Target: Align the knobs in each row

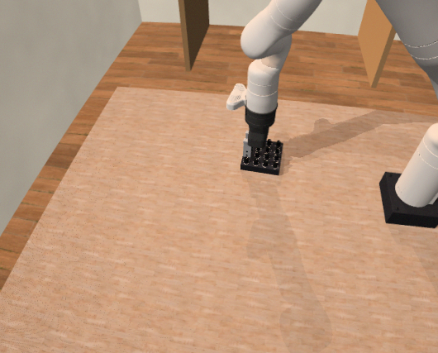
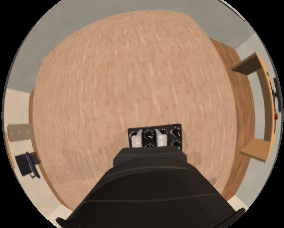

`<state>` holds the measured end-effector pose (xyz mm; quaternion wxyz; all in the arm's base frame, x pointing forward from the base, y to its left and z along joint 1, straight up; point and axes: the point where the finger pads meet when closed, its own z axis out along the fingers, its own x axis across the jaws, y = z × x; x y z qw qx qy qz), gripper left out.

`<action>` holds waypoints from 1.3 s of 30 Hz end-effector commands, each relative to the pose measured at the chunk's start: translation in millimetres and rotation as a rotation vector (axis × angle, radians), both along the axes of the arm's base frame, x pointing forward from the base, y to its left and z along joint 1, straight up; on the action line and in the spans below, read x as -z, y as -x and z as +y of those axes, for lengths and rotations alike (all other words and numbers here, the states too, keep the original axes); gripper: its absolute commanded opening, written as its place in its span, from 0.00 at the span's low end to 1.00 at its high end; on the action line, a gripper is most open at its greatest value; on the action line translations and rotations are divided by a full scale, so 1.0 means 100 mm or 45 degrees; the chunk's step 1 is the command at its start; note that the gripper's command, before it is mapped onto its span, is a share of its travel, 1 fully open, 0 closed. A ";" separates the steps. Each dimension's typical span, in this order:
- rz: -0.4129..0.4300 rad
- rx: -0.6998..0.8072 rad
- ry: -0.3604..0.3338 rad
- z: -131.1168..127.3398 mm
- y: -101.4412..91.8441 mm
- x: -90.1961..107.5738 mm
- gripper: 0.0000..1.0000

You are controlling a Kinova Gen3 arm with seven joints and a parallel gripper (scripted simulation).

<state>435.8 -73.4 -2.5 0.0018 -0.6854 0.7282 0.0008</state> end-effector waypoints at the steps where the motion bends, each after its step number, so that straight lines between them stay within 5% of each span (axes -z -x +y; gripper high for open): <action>1: -0.002 0.000 0.000 0.00 -0.01 -0.01 0.46; 8: -0.002 0.000 0.000 0.00 -0.01 -0.01 0.46; 9: -0.002 0.000 0.000 0.00 -0.01 -0.01 0.30; 39: -0.002 0.000 0.000 0.00 -0.01 -0.01 0.30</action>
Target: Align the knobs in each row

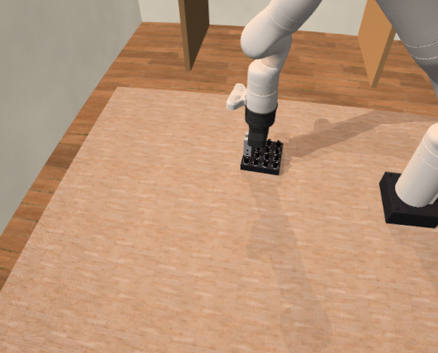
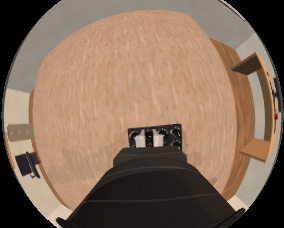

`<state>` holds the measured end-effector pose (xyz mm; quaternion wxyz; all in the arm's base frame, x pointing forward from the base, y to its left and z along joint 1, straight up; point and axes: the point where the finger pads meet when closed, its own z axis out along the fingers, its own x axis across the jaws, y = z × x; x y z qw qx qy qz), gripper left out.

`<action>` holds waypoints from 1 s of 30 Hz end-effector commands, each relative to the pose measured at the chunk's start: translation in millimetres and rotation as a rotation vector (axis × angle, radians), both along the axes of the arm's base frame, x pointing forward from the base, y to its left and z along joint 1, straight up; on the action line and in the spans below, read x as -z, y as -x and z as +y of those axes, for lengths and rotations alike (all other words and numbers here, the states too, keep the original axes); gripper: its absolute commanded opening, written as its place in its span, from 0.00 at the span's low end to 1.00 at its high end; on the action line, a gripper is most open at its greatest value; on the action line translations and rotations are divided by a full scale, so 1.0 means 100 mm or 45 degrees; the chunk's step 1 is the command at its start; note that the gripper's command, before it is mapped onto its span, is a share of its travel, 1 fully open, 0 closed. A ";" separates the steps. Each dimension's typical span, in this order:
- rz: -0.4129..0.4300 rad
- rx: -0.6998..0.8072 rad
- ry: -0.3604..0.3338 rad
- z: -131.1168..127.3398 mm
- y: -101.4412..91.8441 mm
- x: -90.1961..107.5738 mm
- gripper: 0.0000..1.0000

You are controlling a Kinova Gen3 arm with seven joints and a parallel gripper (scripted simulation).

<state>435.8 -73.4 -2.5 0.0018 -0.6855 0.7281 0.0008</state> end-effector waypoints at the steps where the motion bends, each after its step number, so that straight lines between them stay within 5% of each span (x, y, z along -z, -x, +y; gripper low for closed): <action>1: -0.002 0.000 0.000 0.00 -0.01 -0.01 0.30; 30: -0.003 -0.086 0.000 0.00 -0.01 -0.01 0.30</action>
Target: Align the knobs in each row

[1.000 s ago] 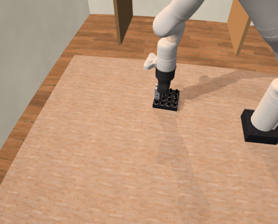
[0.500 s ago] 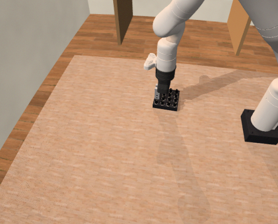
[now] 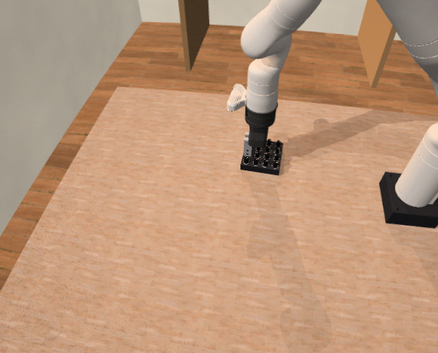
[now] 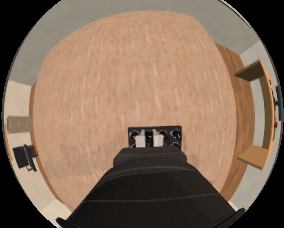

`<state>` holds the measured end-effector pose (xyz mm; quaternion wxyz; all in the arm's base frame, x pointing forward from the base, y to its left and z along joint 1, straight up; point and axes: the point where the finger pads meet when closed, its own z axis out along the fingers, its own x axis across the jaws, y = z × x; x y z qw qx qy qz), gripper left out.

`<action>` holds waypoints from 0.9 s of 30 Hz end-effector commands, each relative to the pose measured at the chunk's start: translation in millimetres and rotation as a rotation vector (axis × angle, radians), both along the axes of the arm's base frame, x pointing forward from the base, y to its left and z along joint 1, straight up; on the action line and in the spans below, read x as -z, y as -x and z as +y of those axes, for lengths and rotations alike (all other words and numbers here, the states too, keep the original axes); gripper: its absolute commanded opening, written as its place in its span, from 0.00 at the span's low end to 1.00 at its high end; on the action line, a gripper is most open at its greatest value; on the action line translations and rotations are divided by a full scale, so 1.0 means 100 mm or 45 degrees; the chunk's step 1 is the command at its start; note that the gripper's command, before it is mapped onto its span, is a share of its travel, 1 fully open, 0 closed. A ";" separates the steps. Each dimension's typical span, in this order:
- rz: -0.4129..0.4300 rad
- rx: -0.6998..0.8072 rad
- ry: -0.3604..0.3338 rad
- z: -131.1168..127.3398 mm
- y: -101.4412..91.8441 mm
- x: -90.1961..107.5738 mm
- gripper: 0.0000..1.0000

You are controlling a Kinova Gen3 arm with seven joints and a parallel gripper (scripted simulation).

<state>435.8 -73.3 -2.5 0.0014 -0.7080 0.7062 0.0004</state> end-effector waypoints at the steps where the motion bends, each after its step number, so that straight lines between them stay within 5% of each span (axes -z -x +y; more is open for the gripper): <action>1: -0.003 -0.015 -0.001 0.00 -0.01 -0.01 0.30; 27: -0.004 -0.394 0.000 0.00 -0.01 -0.01 0.30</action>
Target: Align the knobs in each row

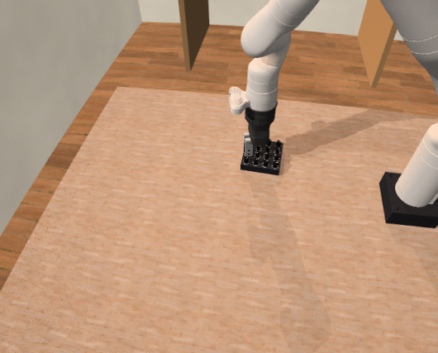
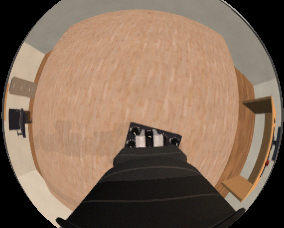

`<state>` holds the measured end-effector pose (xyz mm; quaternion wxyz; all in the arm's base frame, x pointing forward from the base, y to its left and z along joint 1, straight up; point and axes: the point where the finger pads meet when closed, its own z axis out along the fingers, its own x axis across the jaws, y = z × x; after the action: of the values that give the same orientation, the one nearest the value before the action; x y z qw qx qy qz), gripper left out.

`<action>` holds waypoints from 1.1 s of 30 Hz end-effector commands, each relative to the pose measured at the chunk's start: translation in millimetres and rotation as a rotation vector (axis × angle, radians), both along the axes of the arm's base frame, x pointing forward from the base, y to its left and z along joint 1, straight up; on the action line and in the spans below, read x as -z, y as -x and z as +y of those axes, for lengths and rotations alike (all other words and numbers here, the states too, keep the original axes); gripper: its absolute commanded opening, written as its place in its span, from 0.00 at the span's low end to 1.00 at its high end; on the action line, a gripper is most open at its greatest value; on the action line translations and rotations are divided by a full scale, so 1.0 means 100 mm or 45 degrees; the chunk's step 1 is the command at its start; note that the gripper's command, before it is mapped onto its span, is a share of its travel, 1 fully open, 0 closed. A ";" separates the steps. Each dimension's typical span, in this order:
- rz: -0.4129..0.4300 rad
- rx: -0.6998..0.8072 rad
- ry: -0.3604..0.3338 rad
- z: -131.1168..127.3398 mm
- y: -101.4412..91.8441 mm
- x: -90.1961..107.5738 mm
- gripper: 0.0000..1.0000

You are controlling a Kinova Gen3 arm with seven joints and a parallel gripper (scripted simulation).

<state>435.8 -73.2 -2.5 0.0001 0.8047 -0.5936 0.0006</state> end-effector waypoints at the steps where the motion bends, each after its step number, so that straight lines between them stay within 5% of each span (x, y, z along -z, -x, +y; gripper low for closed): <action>1: -0.003 -0.037 -0.005 0.00 -0.01 -0.01 0.30; 33: -0.004 -0.728 -0.004 0.00 -0.01 -0.01 0.30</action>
<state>435.8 -72.1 -2.5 0.0000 0.9371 -0.3492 0.0005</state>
